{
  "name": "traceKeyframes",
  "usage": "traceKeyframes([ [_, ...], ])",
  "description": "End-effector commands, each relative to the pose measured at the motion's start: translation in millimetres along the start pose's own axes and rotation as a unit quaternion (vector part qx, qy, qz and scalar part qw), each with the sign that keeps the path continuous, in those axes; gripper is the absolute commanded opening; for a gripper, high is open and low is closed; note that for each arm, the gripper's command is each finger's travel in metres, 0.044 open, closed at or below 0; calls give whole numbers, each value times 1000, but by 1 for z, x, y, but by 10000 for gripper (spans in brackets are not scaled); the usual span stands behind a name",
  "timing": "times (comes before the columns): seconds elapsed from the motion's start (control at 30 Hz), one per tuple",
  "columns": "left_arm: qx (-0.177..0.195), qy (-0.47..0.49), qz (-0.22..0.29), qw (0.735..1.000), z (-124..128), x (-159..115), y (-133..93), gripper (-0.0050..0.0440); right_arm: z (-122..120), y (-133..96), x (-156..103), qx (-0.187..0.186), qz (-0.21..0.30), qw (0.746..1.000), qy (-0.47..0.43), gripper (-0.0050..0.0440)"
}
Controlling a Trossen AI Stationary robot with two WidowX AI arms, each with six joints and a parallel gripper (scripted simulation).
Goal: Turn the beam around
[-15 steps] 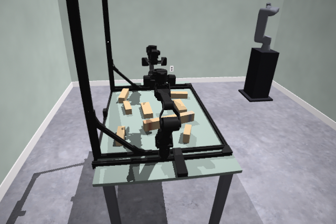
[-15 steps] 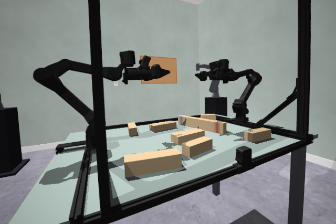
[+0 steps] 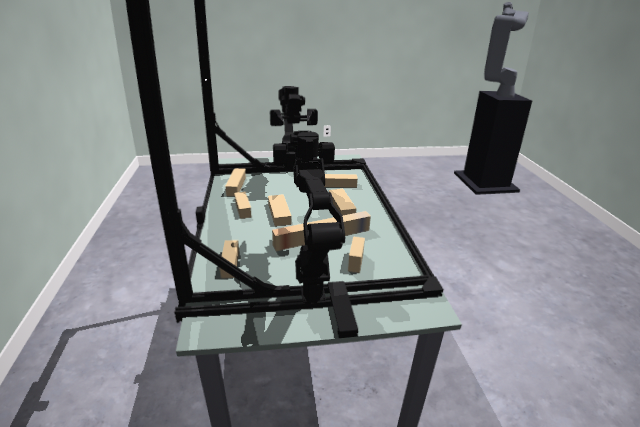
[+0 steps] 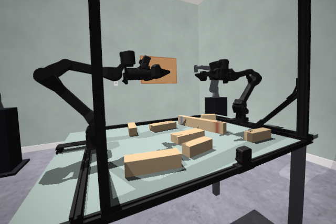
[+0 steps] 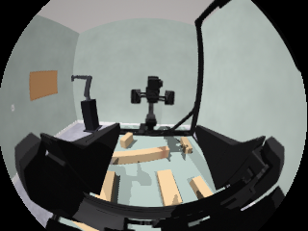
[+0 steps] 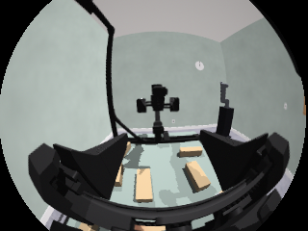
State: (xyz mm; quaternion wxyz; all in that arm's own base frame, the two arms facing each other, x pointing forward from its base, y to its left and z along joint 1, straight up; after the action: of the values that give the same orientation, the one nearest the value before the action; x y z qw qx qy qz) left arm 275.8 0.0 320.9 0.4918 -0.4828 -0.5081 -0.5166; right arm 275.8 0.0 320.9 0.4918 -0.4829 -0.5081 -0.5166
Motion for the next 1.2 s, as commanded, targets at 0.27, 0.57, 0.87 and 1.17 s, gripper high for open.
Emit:
traceKeyframes([
  [0.27,-1,-7,106,994,-1,-31,4,440,-4,19,-30,-16,105,991,80,410],
  [0.57,0,-18,257,966,-1,-73,-5,440,-10,35,-75,-68,249,947,192,410],
  [0.87,5,-27,403,915,-2,-107,-27,440,-16,38,-117,-151,374,868,290,410],
  [1.17,11,-33,523,852,-2,-127,-56,440,-21,32,-149,-243,463,773,358,410],
])
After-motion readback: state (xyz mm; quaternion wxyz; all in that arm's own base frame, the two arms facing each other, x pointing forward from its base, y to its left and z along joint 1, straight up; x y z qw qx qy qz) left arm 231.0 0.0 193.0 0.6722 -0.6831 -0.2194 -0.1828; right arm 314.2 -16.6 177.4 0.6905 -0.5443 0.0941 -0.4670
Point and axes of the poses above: on each arm, the point midway between the two fingers, 35 mm back from their tips, its own y axis out along the fingers, its own z axis across the jaws, x = y × z, the point moved 4 cm from there along -y, back along the fingers, and after that the axes turned 1 degree about y, right-handed, at the moved point
